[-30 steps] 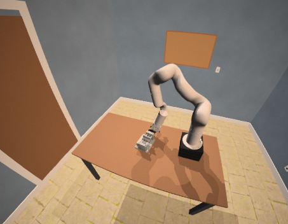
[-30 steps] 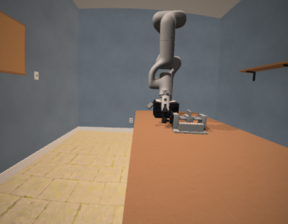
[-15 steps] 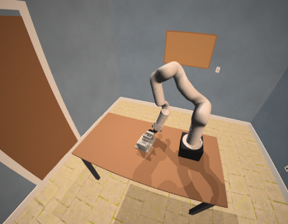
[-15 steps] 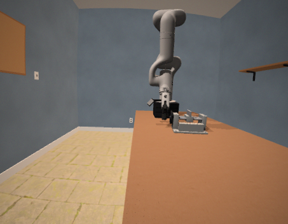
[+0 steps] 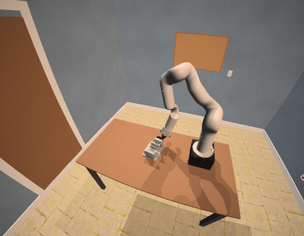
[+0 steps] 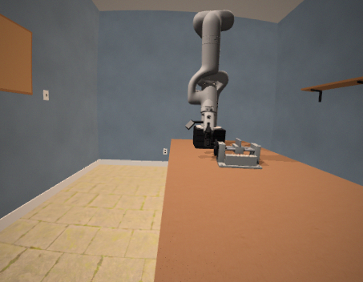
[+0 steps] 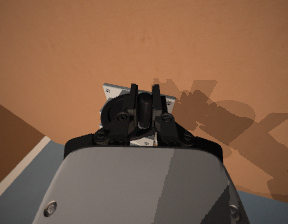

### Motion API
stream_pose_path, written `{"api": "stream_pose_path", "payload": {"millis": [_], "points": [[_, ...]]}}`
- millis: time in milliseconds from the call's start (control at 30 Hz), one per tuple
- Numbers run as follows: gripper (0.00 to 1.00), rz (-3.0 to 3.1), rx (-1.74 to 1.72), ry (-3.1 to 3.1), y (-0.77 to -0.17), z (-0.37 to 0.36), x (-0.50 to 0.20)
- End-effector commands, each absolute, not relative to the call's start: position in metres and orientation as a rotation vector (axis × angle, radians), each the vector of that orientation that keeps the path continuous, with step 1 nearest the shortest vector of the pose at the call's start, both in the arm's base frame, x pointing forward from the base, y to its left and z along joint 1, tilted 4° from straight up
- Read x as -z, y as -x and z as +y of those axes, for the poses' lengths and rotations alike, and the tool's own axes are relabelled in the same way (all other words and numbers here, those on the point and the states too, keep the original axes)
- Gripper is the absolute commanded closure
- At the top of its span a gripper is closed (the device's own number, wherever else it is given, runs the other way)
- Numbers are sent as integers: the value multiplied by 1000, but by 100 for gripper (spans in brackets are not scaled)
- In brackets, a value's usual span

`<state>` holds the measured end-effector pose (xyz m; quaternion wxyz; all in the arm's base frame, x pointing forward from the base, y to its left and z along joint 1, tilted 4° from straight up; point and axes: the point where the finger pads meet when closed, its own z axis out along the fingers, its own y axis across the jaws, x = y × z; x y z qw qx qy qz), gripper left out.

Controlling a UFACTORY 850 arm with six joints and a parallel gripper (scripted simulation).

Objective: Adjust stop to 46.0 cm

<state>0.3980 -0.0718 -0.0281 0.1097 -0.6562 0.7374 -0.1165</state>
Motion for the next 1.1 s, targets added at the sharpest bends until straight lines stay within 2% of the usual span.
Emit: {"api": "stream_pose_path", "payload": {"millis": [0, 1067], "points": [[94, 2166, 345, 1928, -402, -72, 23], [94, 2166, 345, 1928, -441, -77, 18]]}}
